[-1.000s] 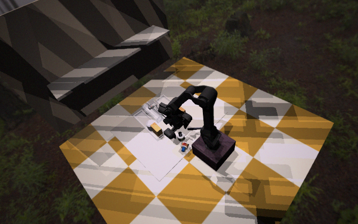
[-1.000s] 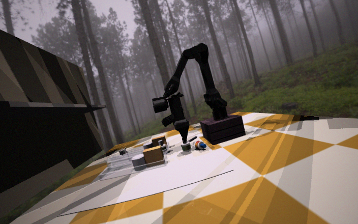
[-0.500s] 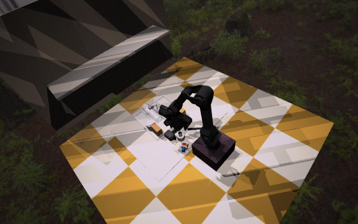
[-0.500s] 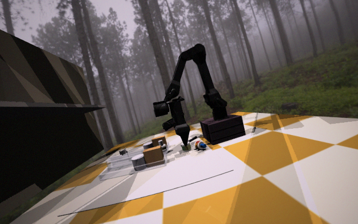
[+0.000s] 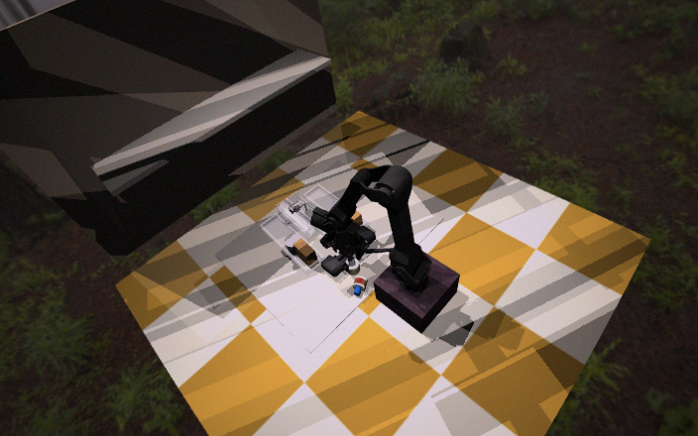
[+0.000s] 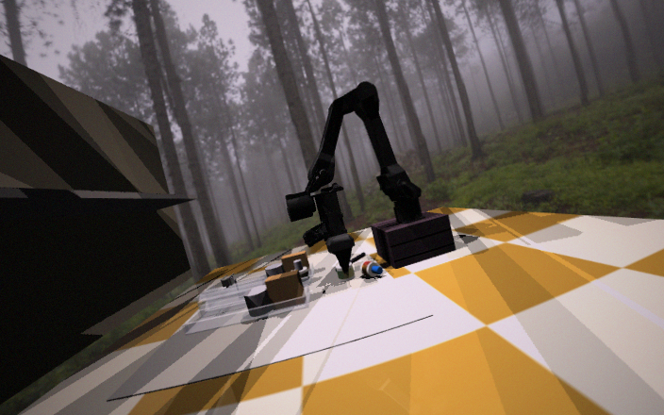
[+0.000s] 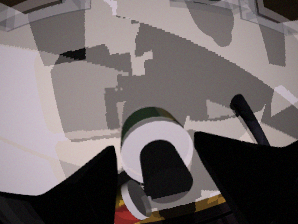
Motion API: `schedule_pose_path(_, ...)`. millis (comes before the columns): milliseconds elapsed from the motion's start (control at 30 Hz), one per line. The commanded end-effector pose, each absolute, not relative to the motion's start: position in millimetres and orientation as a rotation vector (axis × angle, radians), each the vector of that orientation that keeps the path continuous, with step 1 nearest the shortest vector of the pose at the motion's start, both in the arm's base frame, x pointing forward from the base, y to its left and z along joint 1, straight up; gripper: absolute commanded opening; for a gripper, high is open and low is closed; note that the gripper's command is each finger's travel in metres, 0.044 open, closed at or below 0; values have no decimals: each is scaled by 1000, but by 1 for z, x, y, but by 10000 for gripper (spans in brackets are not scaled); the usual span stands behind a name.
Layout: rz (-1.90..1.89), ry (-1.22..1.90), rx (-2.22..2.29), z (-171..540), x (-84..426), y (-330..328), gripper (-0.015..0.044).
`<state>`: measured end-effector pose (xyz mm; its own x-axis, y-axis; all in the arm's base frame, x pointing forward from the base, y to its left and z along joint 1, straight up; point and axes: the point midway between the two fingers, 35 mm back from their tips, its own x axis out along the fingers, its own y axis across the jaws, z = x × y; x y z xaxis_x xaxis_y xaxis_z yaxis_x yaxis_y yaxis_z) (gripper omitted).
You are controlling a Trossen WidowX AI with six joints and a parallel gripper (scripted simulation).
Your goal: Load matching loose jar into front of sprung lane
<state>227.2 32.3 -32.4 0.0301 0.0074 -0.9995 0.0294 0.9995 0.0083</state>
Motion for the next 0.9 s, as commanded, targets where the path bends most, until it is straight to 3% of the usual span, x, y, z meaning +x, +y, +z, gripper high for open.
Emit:
schedule_pose_path(0,-19,1547,37,-34,226,33,171)
schedule_pose_path(133,-19,1547,37,-34,226,33,144)
schedule_pose_path(333,-19,1547,37,-14,229,32,0)
schedule_pose_path(867,-19,1547,36,70,218,25,0)
